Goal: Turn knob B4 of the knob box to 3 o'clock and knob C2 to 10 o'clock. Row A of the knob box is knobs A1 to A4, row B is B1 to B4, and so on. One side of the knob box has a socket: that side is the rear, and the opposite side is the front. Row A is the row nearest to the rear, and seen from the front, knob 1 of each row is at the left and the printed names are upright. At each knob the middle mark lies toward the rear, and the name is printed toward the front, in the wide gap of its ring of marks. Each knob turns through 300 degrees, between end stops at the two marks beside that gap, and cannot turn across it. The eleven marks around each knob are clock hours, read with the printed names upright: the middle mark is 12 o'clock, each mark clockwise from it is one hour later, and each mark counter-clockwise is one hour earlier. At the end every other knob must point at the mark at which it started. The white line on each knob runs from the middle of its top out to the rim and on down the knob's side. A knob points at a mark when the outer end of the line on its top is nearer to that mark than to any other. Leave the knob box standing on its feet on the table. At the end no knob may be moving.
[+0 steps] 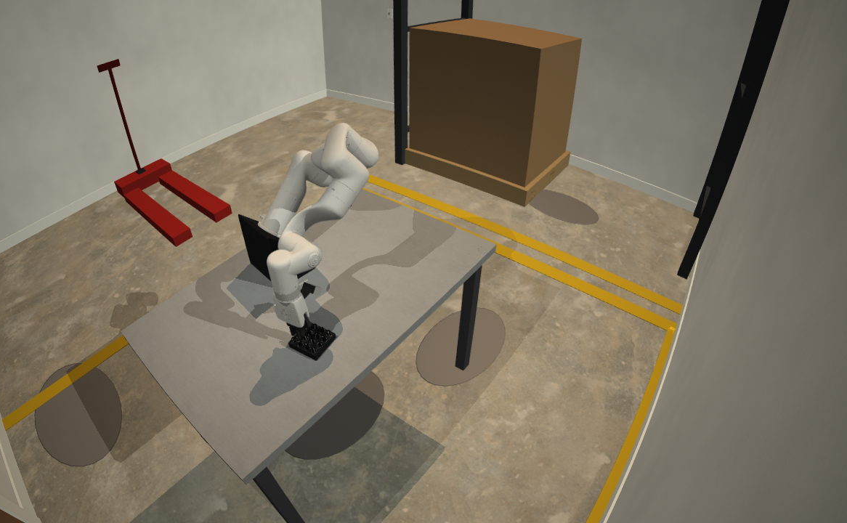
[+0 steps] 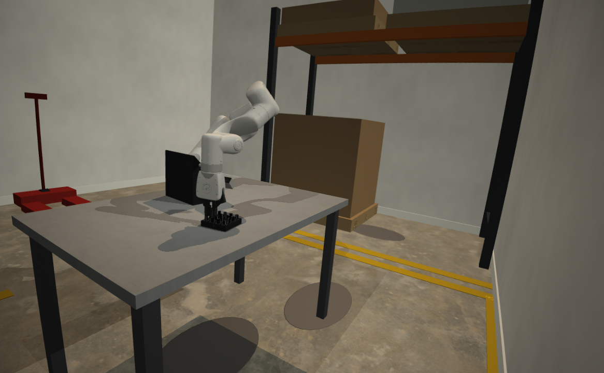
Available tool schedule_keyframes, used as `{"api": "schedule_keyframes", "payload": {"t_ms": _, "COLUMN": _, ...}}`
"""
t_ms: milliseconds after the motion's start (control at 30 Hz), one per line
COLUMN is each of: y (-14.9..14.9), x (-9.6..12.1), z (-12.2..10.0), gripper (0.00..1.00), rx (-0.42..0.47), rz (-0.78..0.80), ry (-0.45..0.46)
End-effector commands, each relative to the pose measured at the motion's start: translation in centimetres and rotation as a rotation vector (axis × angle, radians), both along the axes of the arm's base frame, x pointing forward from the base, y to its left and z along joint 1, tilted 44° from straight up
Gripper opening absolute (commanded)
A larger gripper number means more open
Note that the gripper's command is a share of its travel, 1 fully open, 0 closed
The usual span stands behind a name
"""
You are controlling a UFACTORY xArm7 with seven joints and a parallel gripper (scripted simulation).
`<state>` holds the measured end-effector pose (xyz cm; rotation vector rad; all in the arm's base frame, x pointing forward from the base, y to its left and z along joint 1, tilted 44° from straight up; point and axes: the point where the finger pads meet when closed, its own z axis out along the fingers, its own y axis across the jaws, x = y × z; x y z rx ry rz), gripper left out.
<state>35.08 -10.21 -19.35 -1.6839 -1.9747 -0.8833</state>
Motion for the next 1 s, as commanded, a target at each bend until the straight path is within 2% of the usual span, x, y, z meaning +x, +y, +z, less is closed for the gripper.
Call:
{"api": "schedule_keyframes", "payload": {"t_ms": 0, "y": -0.24, "x": 0.05, "z": 0.05, "gripper": 0.19, "rx": -0.004, "rz": -0.002, "ry": -0.001}}
{"api": "schedule_keyframes", "payload": {"t_ms": 400, "y": -0.24, "x": 0.05, "z": 0.05, "gripper": 0.19, "rx": -0.004, "rz": -0.002, "ry": -0.001}}
{"api": "schedule_keyframes", "payload": {"t_ms": 433, "y": -0.24, "x": 0.05, "z": 0.05, "gripper": 0.08, "rx": -0.004, "rz": -0.002, "ry": -0.001}}
{"api": "schedule_keyframes", "payload": {"t_ms": 967, "y": -0.24, "x": 0.05, "z": 0.05, "gripper": 0.08, "rx": -0.004, "rz": -0.002, "ry": -0.001}}
